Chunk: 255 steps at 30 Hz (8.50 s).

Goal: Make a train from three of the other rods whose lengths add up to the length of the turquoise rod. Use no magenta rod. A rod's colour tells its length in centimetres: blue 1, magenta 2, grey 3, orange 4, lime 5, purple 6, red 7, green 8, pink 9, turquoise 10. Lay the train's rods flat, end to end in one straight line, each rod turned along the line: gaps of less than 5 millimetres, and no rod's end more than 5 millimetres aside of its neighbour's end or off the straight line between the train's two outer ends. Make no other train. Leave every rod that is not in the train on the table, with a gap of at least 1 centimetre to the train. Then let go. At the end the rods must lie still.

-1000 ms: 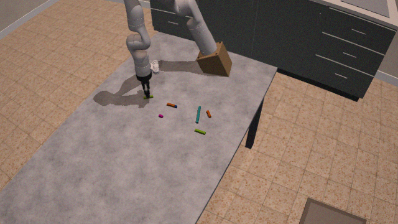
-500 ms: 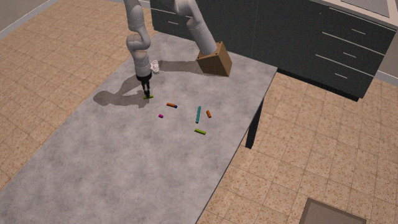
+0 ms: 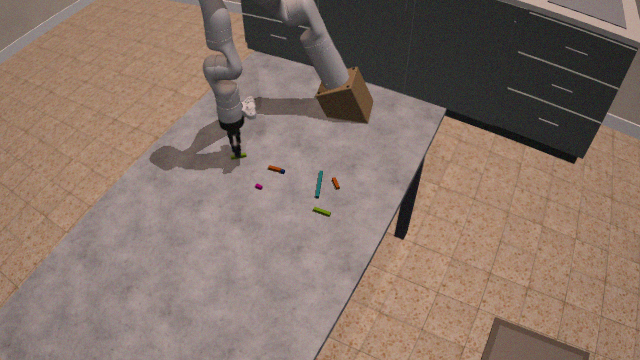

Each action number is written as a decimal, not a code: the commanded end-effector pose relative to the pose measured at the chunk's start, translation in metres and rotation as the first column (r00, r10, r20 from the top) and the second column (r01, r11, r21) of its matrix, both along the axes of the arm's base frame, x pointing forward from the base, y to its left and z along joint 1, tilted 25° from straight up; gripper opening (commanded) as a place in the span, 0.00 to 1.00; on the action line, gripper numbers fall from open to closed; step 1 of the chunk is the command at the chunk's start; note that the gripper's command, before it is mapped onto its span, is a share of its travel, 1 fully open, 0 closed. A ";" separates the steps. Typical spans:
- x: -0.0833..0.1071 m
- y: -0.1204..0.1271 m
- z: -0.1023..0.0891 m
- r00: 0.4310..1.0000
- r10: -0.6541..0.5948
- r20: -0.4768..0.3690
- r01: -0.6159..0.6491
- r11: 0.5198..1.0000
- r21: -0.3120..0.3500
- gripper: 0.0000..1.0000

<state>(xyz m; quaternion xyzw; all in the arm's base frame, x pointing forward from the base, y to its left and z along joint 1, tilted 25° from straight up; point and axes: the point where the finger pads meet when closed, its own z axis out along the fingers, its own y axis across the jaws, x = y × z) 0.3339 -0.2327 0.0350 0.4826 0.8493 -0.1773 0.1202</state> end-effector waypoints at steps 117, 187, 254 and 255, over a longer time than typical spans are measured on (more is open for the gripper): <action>0.003 -0.007 -0.015 1.000 0.004 0.003 -0.004 1.000 -0.002 0.05; 0.000 0.037 0.076 1.000 0.012 -0.002 -0.012 1.000 0.001 0.05; 0.014 0.102 0.026 0.841 -0.493 0.223 0.488 0.869 0.079 0.05; 0.014 0.102 0.026 0.841 -0.493 0.223 0.488 0.869 0.079 0.05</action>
